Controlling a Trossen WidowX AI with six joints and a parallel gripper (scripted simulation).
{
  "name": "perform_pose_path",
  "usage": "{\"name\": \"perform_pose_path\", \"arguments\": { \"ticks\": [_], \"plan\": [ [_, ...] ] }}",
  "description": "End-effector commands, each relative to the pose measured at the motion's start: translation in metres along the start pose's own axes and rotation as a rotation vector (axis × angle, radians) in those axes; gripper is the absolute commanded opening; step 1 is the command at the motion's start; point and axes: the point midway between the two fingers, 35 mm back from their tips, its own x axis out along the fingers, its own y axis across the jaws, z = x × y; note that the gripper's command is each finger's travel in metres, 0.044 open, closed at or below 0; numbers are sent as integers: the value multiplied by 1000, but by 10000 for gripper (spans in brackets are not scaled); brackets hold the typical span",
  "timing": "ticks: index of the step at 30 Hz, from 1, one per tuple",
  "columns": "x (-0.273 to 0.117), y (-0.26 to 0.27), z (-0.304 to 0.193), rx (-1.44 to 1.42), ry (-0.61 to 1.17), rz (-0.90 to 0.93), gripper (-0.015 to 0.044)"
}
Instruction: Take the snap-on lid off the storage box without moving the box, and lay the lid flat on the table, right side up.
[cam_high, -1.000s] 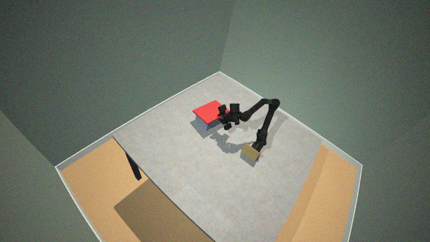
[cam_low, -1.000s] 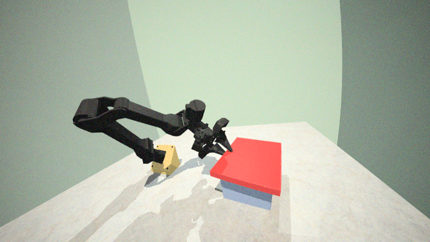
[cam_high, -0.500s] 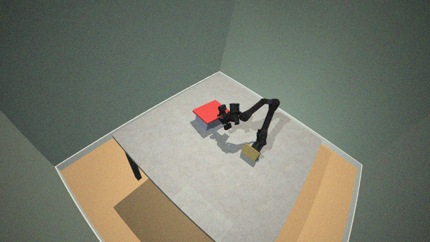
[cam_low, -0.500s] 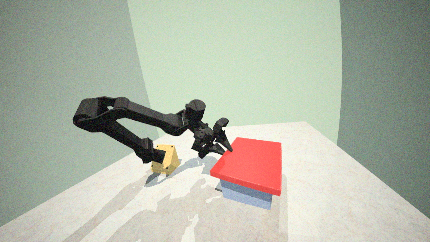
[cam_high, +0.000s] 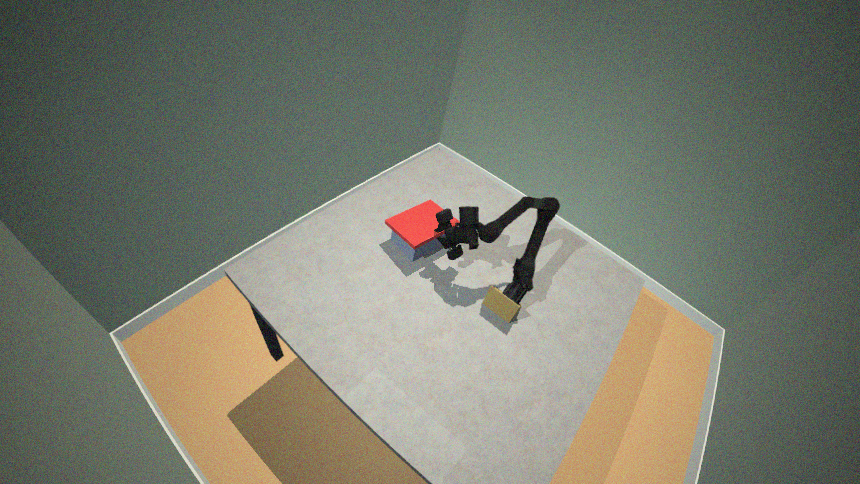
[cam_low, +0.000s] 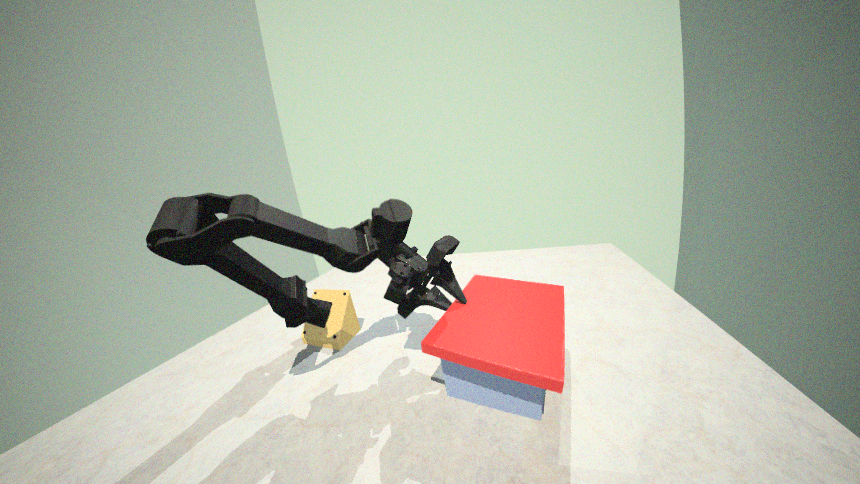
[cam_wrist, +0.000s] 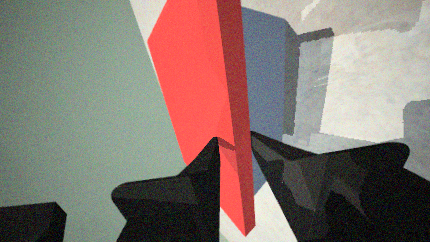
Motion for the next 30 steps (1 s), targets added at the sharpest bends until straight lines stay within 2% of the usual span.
{"name": "perform_pose_path", "arguments": {
  "ticks": [1, 30],
  "plan": [
    [1, 0, 0, -2, 1, 0, 0],
    [-11, 19, 0, -2, 3, -1, 0]
  ]
}}
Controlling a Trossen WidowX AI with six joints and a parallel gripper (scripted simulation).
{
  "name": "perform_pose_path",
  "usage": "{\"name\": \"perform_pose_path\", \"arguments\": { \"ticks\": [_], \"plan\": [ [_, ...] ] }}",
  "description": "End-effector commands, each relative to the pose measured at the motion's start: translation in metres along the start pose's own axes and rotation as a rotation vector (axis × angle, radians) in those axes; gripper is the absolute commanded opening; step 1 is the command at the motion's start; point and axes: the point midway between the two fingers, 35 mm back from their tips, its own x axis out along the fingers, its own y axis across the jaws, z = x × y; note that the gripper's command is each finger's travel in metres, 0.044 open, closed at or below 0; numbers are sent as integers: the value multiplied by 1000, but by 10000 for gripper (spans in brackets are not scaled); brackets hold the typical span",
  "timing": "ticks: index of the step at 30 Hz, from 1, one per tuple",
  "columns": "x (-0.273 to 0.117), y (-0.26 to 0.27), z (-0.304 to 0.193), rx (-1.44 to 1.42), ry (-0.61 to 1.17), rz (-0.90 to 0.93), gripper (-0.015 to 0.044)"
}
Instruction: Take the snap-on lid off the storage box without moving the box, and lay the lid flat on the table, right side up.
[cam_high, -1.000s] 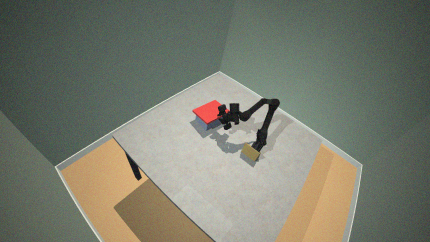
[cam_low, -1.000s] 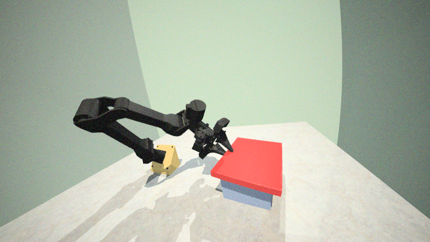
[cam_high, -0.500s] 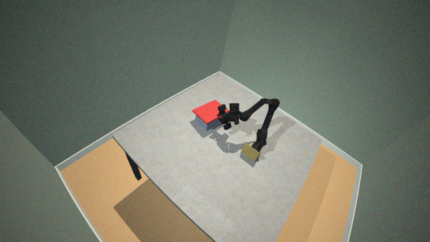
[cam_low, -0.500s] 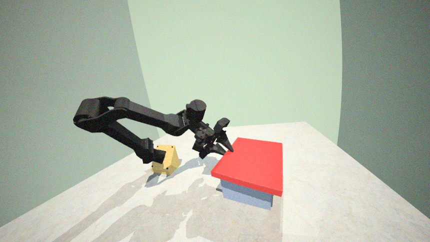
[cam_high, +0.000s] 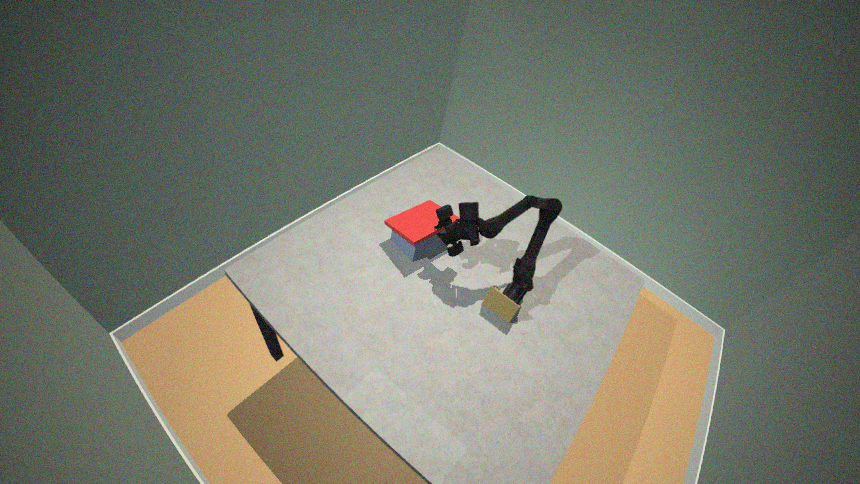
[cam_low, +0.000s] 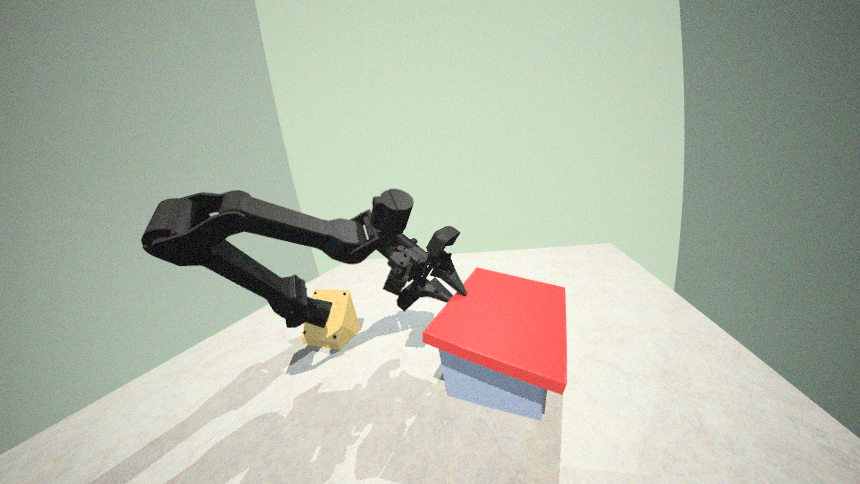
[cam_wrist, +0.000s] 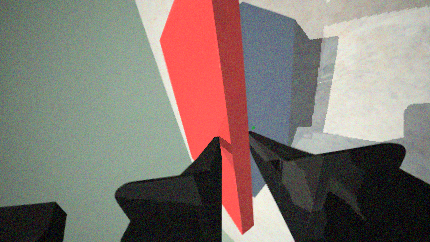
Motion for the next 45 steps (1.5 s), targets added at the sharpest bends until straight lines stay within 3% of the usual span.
{"name": "perform_pose_path", "arguments": {
  "ticks": [1, 45],
  "plan": [
    [-3, 5, 1, 3, -3, 0, 0],
    [-13, 72, 1, 4, -2, 0, 0]
  ]
}}
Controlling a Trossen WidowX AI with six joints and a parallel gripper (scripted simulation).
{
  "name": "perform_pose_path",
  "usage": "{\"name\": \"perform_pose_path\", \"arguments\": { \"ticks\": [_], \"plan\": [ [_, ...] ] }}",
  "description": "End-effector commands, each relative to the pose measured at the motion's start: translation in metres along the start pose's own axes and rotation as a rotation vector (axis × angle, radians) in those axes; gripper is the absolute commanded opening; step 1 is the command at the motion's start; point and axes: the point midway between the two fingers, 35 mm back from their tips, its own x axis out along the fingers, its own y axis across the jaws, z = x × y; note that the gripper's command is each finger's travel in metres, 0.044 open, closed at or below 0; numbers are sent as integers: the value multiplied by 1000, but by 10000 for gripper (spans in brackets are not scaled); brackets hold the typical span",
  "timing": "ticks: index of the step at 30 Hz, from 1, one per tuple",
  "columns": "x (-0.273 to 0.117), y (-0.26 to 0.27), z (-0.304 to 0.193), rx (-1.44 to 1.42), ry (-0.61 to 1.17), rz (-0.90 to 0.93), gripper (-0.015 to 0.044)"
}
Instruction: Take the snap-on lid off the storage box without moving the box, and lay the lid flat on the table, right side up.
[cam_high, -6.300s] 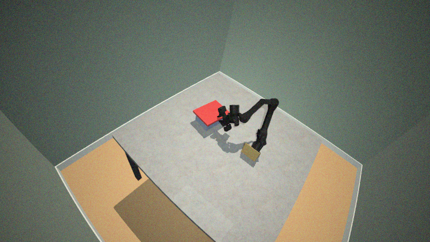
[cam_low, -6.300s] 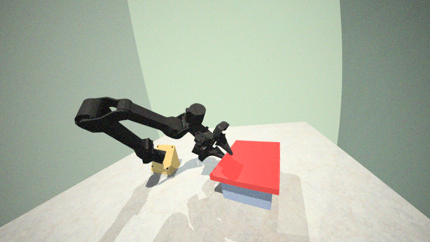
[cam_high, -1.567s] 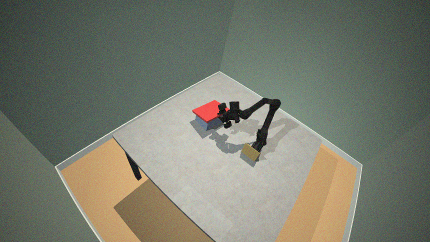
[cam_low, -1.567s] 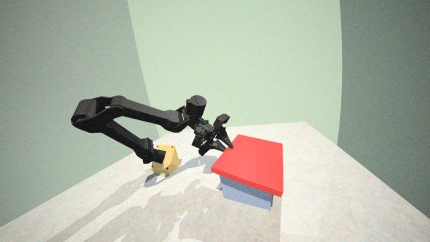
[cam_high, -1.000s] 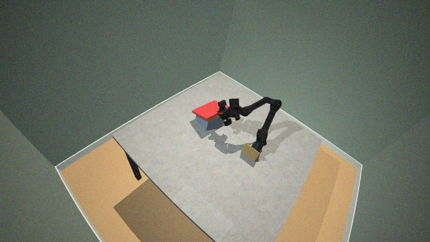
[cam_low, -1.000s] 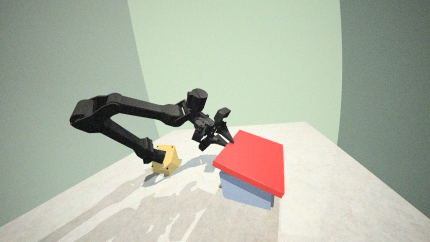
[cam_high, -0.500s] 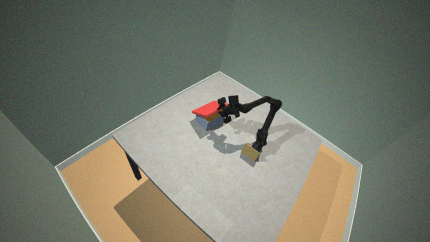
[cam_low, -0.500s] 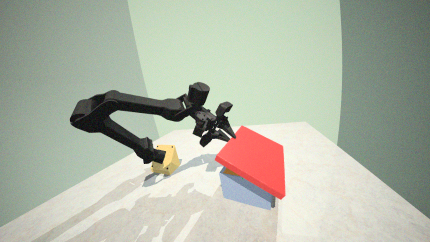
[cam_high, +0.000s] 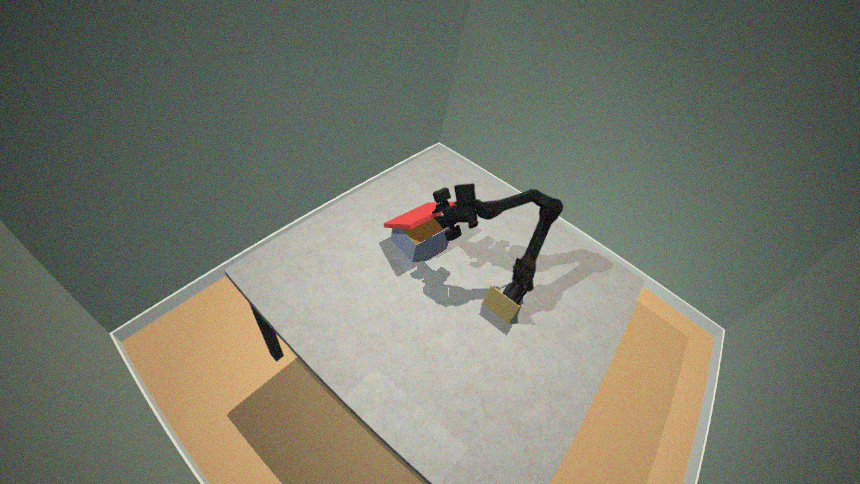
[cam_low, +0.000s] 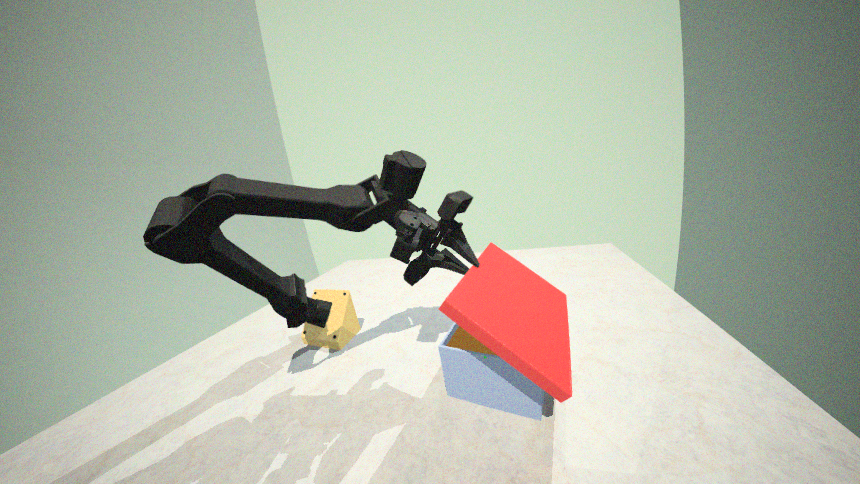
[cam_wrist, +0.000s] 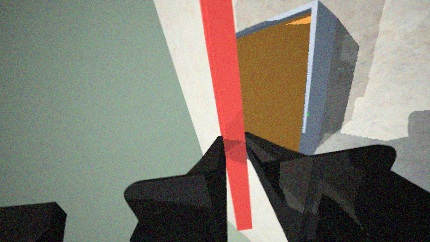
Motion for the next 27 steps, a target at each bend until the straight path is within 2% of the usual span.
{"name": "perform_pose_path", "arguments": {
  "ticks": [1, 27],
  "plan": [
    [0, 9, 0, 3, 1, 2, 0],
    [-19, 36, 0, 3, 1, 2, 0]
  ]
}}
